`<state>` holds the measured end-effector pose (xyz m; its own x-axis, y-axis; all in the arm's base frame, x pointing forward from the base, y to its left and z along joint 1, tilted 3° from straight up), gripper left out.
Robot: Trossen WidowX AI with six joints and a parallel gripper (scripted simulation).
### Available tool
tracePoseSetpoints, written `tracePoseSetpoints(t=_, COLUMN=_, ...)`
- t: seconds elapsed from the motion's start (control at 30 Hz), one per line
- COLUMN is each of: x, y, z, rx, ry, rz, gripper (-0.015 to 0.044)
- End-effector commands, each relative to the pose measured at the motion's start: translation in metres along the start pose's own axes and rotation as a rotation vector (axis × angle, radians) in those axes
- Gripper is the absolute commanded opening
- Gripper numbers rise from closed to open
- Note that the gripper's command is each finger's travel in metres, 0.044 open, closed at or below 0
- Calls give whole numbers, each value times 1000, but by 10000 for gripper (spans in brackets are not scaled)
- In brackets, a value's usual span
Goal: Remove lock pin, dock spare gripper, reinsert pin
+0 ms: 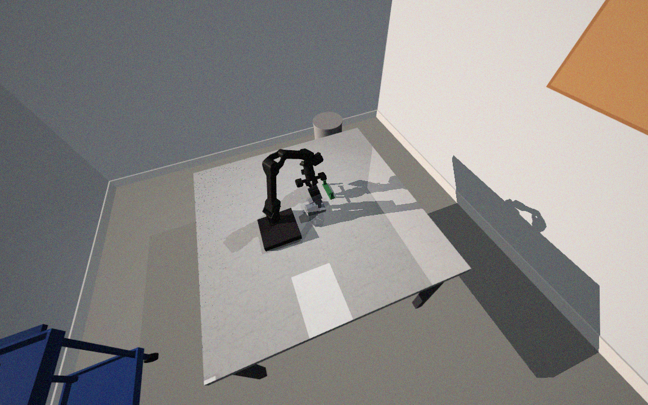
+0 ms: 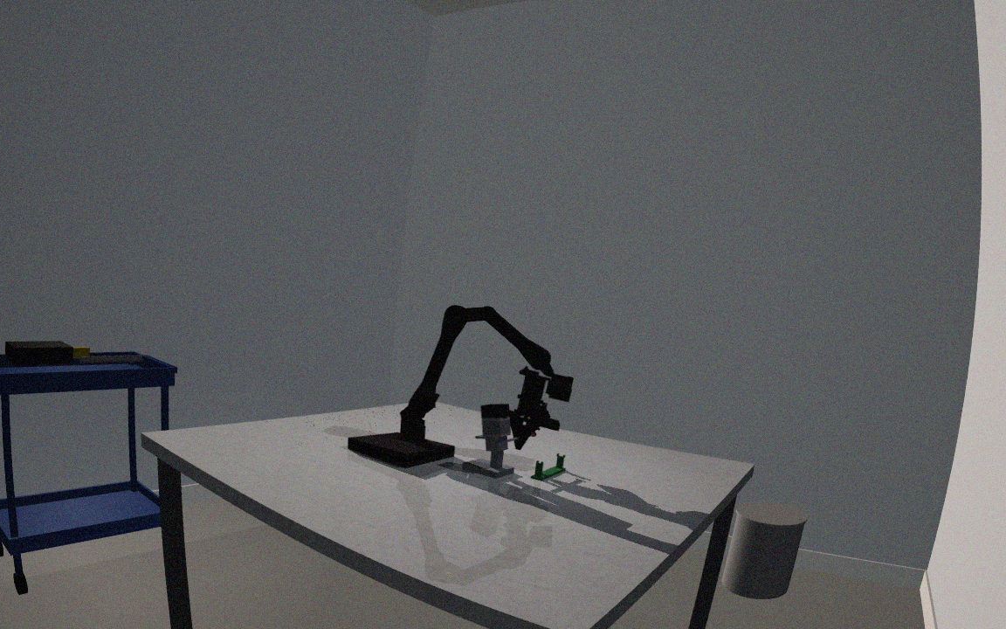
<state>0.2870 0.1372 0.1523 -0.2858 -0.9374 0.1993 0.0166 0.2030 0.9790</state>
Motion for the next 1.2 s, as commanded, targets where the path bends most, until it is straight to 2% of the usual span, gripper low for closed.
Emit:
tracePoseSetpoints(t=0.0, x=2, y=-1, z=-2, rx=-1, ry=2, rz=-2, gripper=0)
tracePoseSetpoints(t=1.17, x=26, y=-7, z=-8, rx=-3, ry=3, rz=-2, gripper=0)
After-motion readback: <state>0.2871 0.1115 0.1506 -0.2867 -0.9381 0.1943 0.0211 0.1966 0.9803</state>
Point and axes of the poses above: the point midway between the two fingers, 35 mm back from their tips, its own y axis back along the fingers, its own z axis across the jaws, x = y × z, the point moved 10 cm from there along y, back along the fingers, and after that the axes turned 15 degrees about -y, right-handed, at the moved point
